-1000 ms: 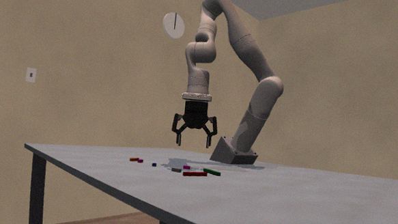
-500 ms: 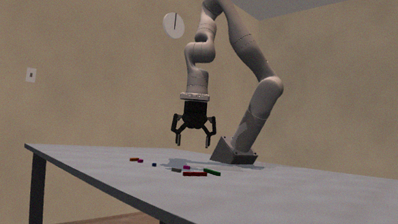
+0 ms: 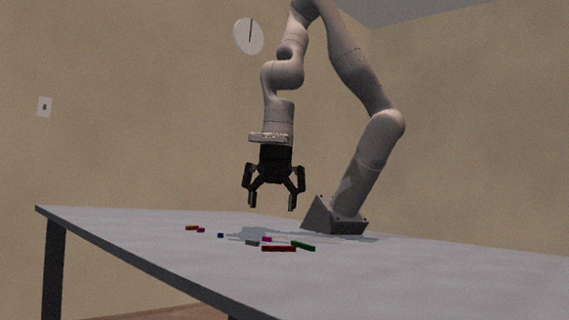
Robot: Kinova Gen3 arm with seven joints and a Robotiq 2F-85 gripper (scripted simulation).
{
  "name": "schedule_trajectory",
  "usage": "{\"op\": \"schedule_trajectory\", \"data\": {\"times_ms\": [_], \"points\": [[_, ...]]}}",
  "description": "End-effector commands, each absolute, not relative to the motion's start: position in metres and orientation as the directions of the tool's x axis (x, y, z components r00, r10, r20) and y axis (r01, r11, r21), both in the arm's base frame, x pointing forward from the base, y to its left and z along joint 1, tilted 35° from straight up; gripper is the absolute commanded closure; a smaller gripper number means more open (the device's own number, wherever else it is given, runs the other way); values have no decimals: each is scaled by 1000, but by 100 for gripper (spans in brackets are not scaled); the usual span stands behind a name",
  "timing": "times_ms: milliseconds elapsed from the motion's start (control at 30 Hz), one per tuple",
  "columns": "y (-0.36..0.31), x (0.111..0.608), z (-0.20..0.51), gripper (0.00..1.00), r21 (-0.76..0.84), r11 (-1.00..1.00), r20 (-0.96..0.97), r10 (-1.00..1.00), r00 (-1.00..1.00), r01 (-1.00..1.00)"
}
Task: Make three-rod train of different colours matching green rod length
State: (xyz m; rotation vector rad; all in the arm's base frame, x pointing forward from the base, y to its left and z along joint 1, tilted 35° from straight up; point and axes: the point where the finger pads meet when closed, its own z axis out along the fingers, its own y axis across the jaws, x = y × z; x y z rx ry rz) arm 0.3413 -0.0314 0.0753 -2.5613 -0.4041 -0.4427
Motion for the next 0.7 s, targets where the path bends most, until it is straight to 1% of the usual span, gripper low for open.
{"op": "schedule_trajectory", "data": {"times_ms": [0,333,400,467,667], "points": [[-34,343,75,0,-440,-839,363,161,918,321],[-44,348,70,0,-525,-850,222,-90,971,41],[-46,349,69,0,-539,-842,186,-147,971,-24],[-46,349,69,0,-539,-842,186,-147,971,-24],[-53,352,66,0,-566,-793,70,-321,944,-228]]}}
